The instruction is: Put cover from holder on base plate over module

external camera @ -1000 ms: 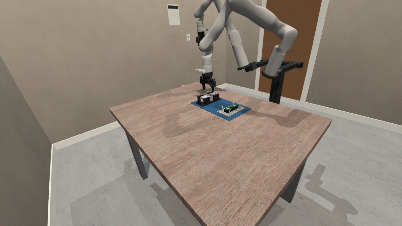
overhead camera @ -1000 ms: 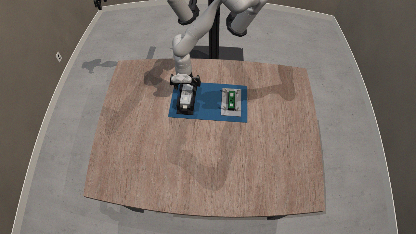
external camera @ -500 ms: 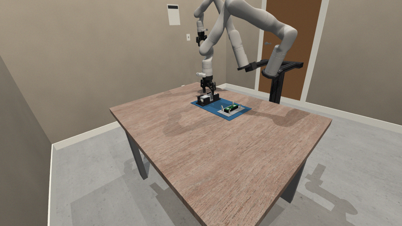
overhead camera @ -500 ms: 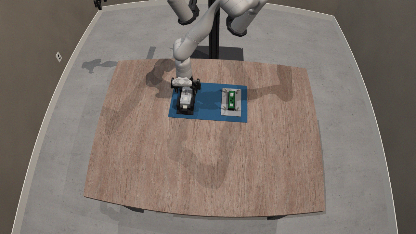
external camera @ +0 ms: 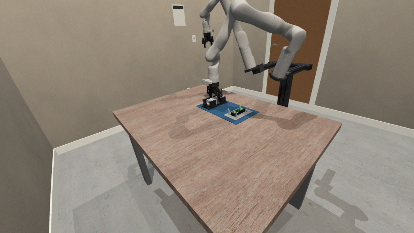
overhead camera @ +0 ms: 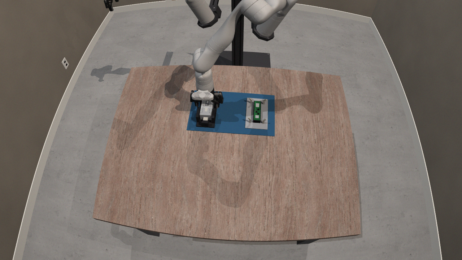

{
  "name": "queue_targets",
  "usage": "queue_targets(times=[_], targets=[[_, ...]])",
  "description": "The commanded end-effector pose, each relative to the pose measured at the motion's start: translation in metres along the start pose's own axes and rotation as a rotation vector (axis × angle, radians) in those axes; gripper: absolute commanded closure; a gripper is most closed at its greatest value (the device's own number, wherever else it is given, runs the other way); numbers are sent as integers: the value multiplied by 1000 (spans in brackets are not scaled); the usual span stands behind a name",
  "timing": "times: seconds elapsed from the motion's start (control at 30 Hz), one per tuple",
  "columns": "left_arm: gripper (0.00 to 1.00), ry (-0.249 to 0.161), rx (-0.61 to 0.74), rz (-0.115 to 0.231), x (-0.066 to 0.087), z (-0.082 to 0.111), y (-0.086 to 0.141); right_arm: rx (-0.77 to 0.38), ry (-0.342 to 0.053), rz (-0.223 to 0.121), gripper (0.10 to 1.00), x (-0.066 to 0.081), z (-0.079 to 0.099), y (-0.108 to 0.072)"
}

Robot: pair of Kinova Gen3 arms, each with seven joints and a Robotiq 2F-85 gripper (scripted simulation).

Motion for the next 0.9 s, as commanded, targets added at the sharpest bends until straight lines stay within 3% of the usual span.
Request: queue_targets(times=[0.0, 0.13, 0.87], targets=[[2, 2, 0, -1, -2, 1, 0, 0, -1, -1, 100, 1, 0, 0], [2, 2, 0, -1, -7, 1, 0, 0, -1, -1, 100, 1, 0, 0], [2, 2, 0, -1, -5, 1, 0, 0, -1, -1, 100, 1, 0, 0]])
Point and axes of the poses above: on each arm, the point where the finger pads meet when closed, its own x axis back along the fingers, its own y axis across the jaws, z = x × y, the point moved 4 cm from there along x, back along the fingers, and after that the axes turned 11 degrees about -x, right-handed, at the moved point
